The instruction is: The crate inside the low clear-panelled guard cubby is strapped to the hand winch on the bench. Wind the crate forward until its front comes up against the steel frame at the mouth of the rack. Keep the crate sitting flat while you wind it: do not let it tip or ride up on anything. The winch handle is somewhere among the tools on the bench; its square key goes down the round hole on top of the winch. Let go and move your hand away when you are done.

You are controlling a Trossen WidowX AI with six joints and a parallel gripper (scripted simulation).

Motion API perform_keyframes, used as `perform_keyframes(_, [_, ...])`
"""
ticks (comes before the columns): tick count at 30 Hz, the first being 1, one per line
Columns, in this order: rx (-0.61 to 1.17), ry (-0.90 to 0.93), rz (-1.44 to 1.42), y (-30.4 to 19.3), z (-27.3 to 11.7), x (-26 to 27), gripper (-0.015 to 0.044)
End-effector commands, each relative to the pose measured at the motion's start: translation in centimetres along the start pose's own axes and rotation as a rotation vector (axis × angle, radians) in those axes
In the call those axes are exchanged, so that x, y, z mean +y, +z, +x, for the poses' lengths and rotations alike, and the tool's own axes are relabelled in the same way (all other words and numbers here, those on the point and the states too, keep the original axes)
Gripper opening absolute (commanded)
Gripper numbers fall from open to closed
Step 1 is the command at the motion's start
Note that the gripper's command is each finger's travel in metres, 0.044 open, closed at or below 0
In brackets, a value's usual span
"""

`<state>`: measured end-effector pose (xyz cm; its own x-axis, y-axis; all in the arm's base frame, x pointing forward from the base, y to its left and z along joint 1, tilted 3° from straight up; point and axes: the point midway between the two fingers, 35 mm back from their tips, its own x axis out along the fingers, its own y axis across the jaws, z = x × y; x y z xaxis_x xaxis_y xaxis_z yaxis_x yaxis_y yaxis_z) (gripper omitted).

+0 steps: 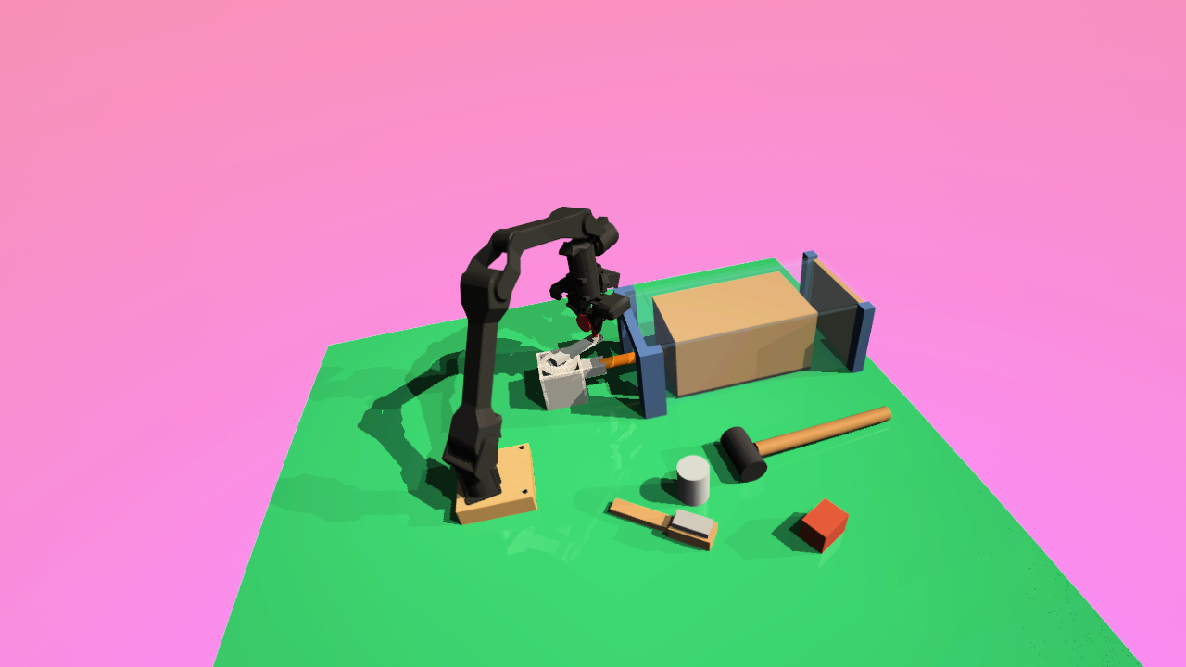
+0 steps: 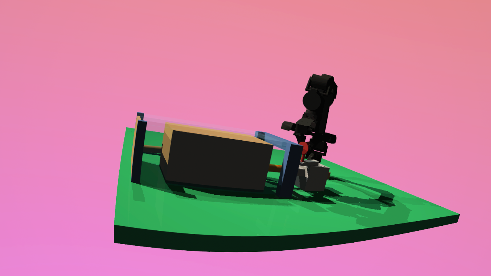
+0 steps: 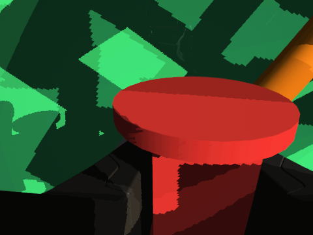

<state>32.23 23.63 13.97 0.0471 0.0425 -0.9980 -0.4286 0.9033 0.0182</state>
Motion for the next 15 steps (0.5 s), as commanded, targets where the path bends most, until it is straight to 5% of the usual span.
perform_keyframes(1, [0.0,0.046,-0.043,-0.3,-0.1,3.0,0.0])
perform_keyframes(15, [0.0,0.048,-0.043,-0.8,-0.2,4.9,0.0])
